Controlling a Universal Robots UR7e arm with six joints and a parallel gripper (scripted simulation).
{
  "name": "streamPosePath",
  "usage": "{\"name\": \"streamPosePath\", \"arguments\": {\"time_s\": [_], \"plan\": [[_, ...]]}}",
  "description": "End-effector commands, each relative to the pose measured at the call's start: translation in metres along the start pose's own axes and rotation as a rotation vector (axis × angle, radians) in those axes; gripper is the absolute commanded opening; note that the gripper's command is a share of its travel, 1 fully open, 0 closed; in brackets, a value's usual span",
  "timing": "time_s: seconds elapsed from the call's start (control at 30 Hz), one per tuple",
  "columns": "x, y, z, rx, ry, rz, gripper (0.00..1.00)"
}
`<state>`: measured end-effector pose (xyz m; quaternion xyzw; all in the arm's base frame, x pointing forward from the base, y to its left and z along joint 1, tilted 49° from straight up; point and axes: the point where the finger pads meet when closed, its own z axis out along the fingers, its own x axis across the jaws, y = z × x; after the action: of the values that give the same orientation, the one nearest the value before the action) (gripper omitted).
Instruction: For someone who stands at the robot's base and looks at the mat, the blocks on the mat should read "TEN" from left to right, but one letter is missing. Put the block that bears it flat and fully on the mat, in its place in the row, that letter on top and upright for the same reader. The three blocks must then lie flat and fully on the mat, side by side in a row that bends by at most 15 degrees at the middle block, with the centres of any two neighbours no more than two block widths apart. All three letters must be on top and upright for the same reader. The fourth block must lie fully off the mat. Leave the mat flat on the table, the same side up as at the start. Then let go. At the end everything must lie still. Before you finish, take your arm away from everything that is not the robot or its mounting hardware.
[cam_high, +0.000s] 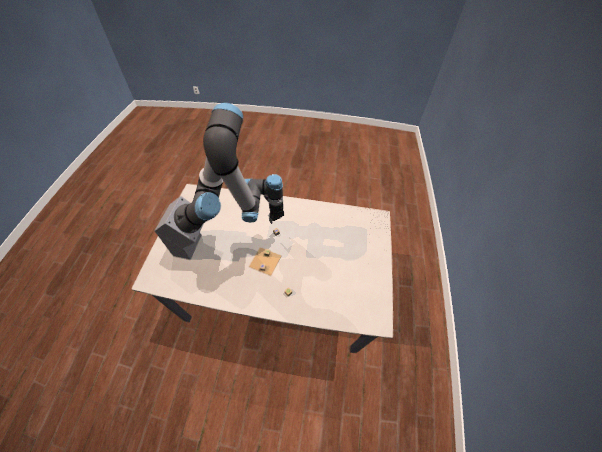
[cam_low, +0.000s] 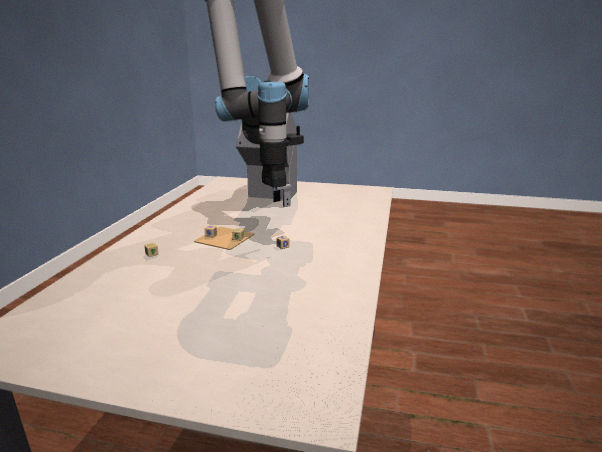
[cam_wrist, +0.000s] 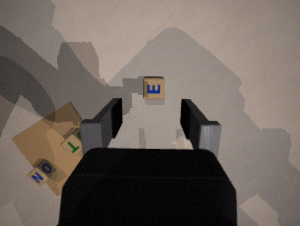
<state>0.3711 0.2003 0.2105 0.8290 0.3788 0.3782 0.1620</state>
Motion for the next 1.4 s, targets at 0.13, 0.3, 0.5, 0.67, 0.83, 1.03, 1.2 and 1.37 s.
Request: {"name": "streamPosePath", "arguments": {"time_s": [0.13, 0.3, 0.5, 0.67, 0.83, 1.03, 1.2, 1.37], "plan": [[0.0, 0.0, 0.0, -0.001, 0.001, -0.032, 1.0], [-0.001, -0.001, 0.001, 0.0, 0.001, -0.079, 1.0], [-0.003, -0.001, 0.002, 0.0, 0.001, -0.136, 1.0], [-0.005, -0.002, 0.004, 0.0, 0.001, -0.231, 1.0], [-0.007, -0.003, 0.006, 0.0, 0.0, -0.355, 1.0], [-0.01, -0.004, 0.008, 0.0, 0.0, -0.473, 1.0], [-0.013, -0.004, 0.011, 0.0, 0.0, -0.643, 1.0], [-0.016, -0.004, 0.013, 0.0, 0.0, -0.809, 1.0]]}}
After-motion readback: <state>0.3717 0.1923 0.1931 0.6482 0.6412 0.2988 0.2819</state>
